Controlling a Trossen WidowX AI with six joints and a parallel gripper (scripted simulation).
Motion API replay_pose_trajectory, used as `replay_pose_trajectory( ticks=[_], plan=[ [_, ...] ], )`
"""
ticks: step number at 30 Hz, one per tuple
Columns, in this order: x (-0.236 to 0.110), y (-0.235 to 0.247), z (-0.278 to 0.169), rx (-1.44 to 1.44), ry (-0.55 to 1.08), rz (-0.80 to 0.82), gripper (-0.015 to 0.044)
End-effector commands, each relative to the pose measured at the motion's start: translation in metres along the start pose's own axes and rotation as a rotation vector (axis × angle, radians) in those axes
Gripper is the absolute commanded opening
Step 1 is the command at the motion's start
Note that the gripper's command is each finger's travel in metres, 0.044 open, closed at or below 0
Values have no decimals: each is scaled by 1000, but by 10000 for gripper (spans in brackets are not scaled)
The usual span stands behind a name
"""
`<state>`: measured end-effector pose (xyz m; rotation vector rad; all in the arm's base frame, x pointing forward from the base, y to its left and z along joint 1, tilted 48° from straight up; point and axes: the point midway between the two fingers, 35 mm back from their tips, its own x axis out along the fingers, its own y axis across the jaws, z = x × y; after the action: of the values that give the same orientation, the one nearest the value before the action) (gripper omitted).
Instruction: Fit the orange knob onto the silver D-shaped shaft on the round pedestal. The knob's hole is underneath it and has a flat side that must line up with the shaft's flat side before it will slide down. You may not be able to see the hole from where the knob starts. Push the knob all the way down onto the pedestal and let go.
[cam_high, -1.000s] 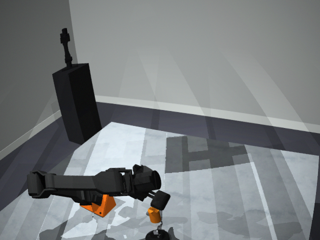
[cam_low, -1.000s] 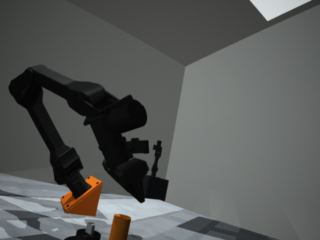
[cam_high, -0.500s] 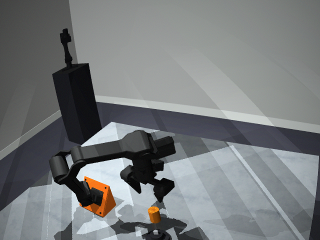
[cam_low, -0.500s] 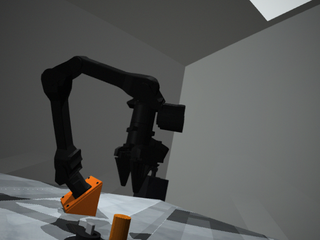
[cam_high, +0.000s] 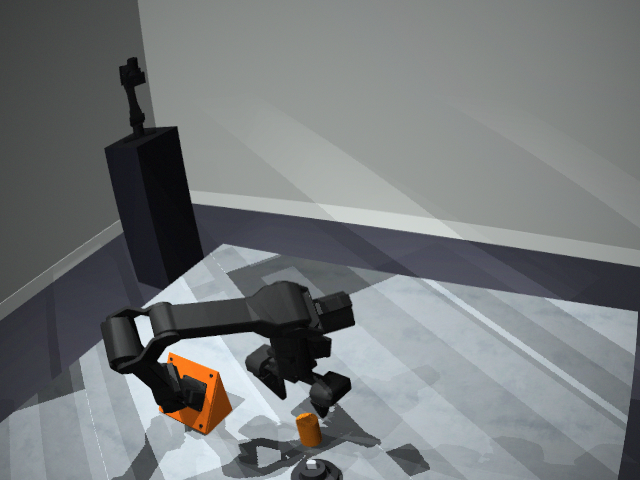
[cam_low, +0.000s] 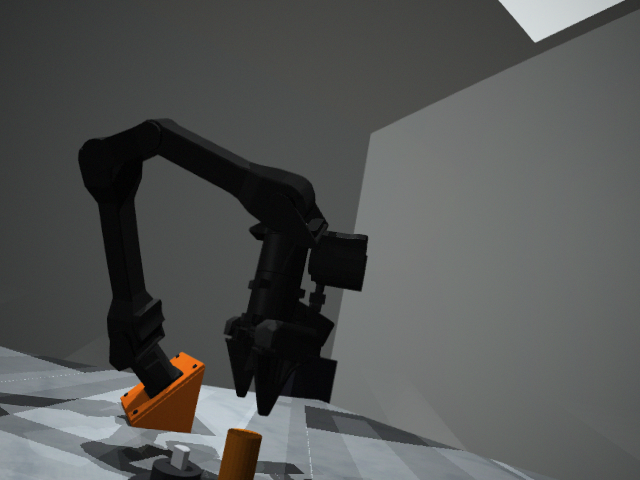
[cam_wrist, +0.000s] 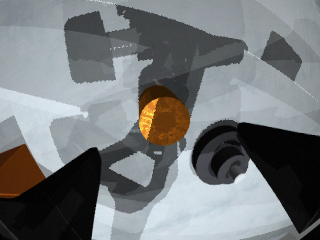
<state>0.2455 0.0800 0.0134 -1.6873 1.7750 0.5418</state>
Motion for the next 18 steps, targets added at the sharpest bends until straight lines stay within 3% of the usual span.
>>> replay_pose_trajectory(
  ticks=[1,18],
  plan=[
    [13,-1,0,-4,3,-6,440],
    [37,-2,0,-4,2,-6,440]
  ],
)
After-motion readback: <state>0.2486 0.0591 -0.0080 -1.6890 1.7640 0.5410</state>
